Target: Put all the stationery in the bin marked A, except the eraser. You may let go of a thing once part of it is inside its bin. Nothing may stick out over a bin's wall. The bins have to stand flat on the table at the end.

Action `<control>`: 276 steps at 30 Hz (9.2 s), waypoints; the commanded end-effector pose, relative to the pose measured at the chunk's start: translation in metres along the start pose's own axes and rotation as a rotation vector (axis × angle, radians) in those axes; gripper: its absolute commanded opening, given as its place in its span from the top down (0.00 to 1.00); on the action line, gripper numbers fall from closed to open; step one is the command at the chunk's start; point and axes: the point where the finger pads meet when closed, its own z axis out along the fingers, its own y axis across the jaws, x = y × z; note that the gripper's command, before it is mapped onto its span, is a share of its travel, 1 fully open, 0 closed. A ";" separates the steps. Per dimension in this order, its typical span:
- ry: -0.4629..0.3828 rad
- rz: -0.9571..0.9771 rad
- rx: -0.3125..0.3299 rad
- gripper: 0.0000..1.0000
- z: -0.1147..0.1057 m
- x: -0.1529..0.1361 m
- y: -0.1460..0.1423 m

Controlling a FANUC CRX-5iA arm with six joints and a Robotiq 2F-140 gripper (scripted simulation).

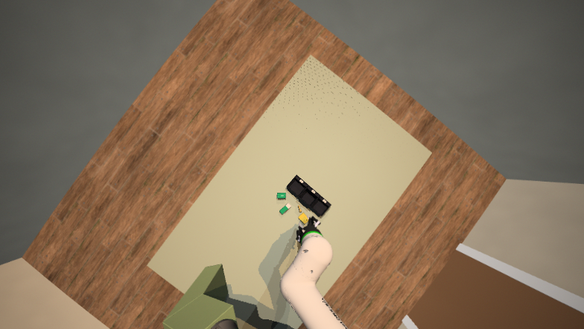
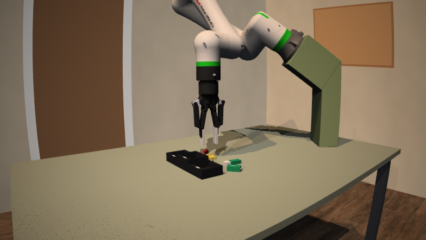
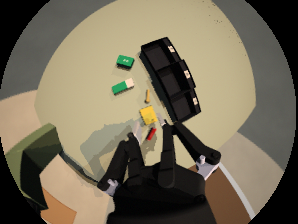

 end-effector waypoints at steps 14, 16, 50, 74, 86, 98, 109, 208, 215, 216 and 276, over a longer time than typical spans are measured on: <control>0.001 0.001 -0.005 0.67 0.043 0.000 0.002; 0.001 0.001 -0.005 0.67 0.044 0.000 0.002; 0.001 0.001 -0.005 0.79 0.053 0.000 0.001; 0.001 0.001 -0.005 0.79 0.030 0.000 0.001; 0.001 0.001 -0.005 0.79 -0.003 0.000 0.001; 0.001 0.001 -0.005 0.79 -0.007 0.000 0.001; 0.001 0.001 -0.005 0.79 -0.013 0.015 0.020; 0.005 1.454 -0.004 0.79 0.038 0.077 0.101; 0.005 1.454 -0.004 0.72 0.038 0.077 0.101; 0.005 1.454 -0.004 0.72 0.038 0.077 0.101; 0.005 1.454 -0.004 0.00 -0.050 0.077 0.100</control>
